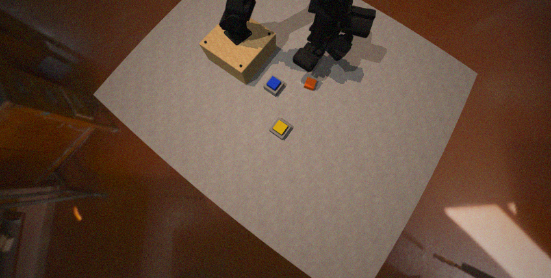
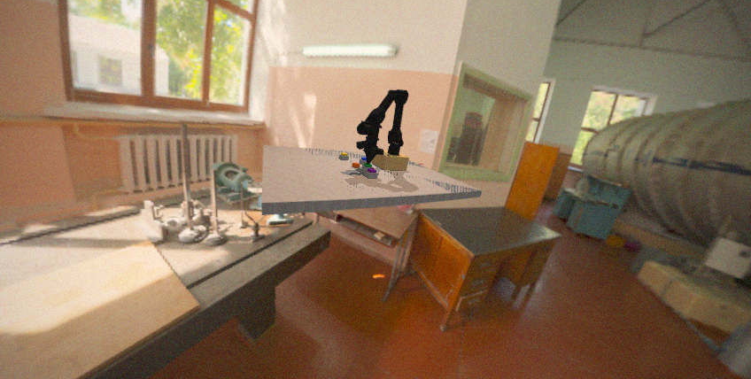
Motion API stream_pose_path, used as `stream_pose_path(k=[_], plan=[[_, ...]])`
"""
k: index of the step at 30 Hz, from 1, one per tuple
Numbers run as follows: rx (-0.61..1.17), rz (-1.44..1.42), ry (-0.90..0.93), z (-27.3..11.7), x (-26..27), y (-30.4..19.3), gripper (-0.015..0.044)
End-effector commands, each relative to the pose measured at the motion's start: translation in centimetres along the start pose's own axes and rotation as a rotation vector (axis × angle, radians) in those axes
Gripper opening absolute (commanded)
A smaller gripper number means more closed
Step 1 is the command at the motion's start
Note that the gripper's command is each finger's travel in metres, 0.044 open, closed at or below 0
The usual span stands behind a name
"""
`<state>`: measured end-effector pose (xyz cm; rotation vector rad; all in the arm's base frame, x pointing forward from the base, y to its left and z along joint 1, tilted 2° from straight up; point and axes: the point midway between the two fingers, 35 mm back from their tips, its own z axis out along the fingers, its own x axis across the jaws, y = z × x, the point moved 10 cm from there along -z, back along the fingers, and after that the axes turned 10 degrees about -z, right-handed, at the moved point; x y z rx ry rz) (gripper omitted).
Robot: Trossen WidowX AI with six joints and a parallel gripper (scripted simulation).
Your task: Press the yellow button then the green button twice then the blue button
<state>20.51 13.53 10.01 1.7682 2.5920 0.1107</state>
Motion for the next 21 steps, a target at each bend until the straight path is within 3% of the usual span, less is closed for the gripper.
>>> stream_pose_path(k=[1,21], plan=[[0.003,0.006,-0.005,0.80,-0.06,-0.16,0.0020],[0.003,0.006,-0.005,1.02,-0.06,-0.17,0.0020]])
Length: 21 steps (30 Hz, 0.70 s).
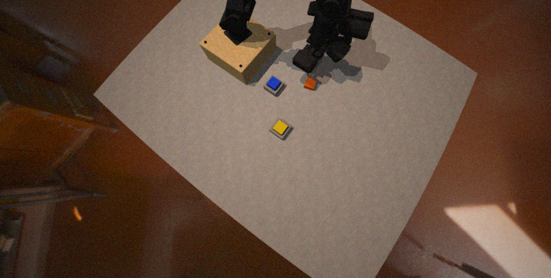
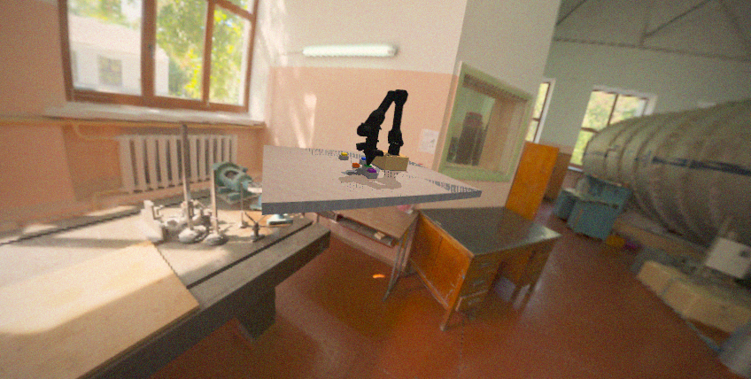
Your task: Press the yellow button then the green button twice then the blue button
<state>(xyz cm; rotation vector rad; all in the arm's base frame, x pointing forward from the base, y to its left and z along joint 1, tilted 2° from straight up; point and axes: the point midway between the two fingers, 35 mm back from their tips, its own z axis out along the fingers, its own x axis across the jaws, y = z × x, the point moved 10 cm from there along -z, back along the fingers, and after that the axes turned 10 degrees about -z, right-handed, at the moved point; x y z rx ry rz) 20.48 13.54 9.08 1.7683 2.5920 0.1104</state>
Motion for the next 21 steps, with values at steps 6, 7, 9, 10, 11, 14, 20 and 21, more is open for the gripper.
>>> stream_pose_path(k=[6,7,9,10,11,14,20,21], plan=[[0.002,0.006,-0.005,-3.4,0.0,-0.1,0.0020],[0.002,0.006,-0.005,-3.4,0.0,-0.1,0.0020],[0.002,0.006,-0.005,-3.4,0.0,-0.1,0.0020],[0.002,0.006,-0.005,-3.4,0.0,-0.1,0.0020],[0.002,0.006,-0.005,-3.3,0.0,0.0,0.0020],[0.002,0.006,-0.005,-2.8,0.0,0.0,0.0020],[0.002,0.006,-0.005,-1.9,0.0,0.0,0.0020],[0.002,0.006,-0.005,-1.7,0.0,0.0,0.0020]])
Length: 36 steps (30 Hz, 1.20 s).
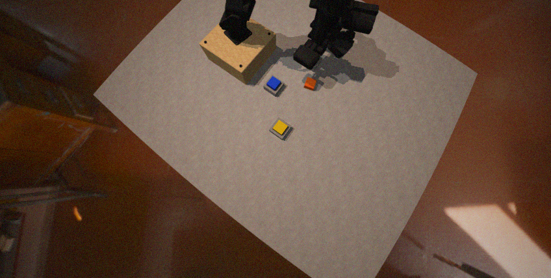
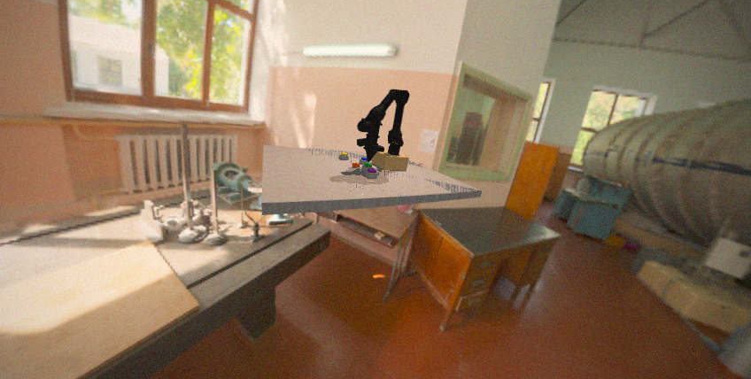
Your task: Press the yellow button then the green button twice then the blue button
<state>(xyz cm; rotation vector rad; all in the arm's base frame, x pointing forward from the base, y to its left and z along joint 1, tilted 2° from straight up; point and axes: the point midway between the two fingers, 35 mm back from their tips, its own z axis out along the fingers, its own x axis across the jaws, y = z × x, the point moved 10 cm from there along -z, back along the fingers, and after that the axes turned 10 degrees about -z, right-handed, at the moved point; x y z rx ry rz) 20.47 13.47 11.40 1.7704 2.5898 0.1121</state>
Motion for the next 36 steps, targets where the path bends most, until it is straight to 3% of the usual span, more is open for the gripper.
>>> stream_pose_path(k=[1,30,36], plan=[[0.004,0.004,-0.005,0.8,-0.1,-0.1,0.0020],[0.004,0.004,-0.005,2.4,-0.1,-0.2,0.0020],[0.004,0.004,-0.005,-1.1,-0.1,-0.2,0.0020]])
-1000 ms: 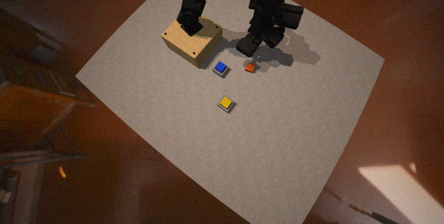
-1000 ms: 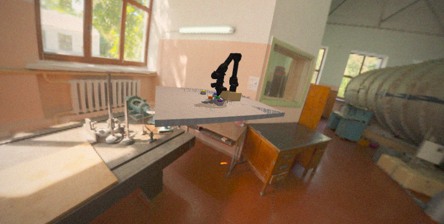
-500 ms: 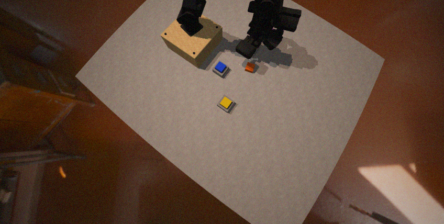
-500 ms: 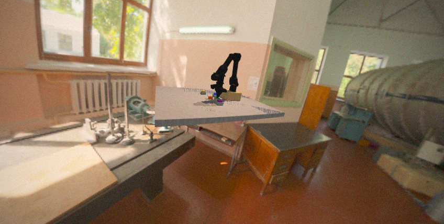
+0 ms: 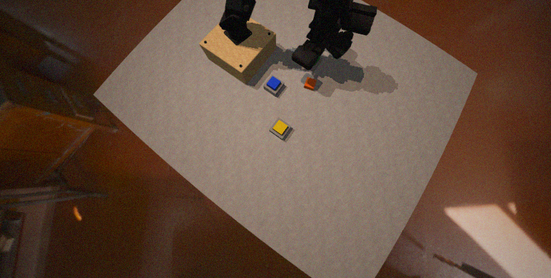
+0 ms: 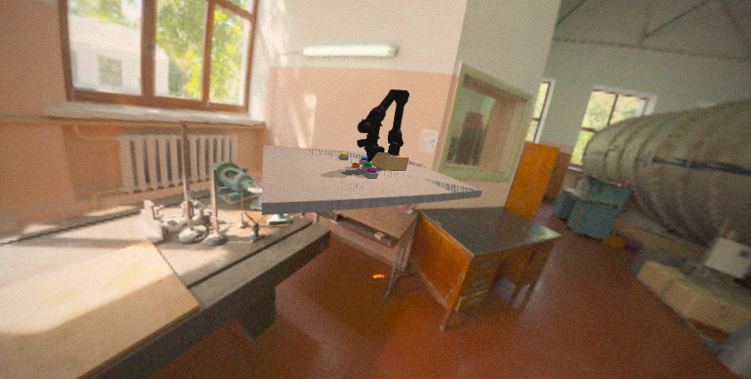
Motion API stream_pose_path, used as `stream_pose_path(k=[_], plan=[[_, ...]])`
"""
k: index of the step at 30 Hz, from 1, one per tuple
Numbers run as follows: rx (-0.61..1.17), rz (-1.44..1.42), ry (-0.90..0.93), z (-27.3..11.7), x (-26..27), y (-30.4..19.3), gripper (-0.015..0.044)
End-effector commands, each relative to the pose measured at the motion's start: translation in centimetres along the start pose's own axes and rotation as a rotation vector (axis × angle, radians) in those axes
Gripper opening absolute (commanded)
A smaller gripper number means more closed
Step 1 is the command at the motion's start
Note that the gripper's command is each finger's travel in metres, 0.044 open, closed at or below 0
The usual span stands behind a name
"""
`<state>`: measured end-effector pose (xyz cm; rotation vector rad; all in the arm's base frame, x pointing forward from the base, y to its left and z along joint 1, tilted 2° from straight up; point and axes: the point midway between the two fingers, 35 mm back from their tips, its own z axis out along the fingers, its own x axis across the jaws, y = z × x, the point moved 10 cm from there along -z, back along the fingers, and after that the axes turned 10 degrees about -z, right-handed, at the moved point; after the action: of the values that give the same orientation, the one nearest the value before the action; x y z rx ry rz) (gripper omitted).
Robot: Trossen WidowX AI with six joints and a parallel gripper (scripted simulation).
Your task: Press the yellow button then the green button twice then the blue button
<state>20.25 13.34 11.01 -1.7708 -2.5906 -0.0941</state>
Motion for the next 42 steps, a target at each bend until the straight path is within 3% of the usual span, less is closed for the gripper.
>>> stream_pose_path(k=[1,4,8,15,23,29,36,42], plan=[[-0.008,0.004,-0.003,-1.4,0.0,0.1,0.0020],[-0.009,0.004,-0.003,-2.4,0.0,0.2,0.0020],[-0.009,0.004,-0.003,-7.4,0.0,0.1,0.0020],[-0.009,0.004,-0.004,-7.7,-0.7,0.0,0.0020],[-0.004,0.004,-0.015,-7.8,-8.9,-3.2,0.0020],[-0.001,0.004,-0.018,-7.7,-13.2,-7.2,0.0020],[-0.001,0.004,-0.018,-7.4,-13.6,-7.6,0.0020],[-0.001,0.004,-0.018,-1.5,-13.7,-7.7,0.0020]])
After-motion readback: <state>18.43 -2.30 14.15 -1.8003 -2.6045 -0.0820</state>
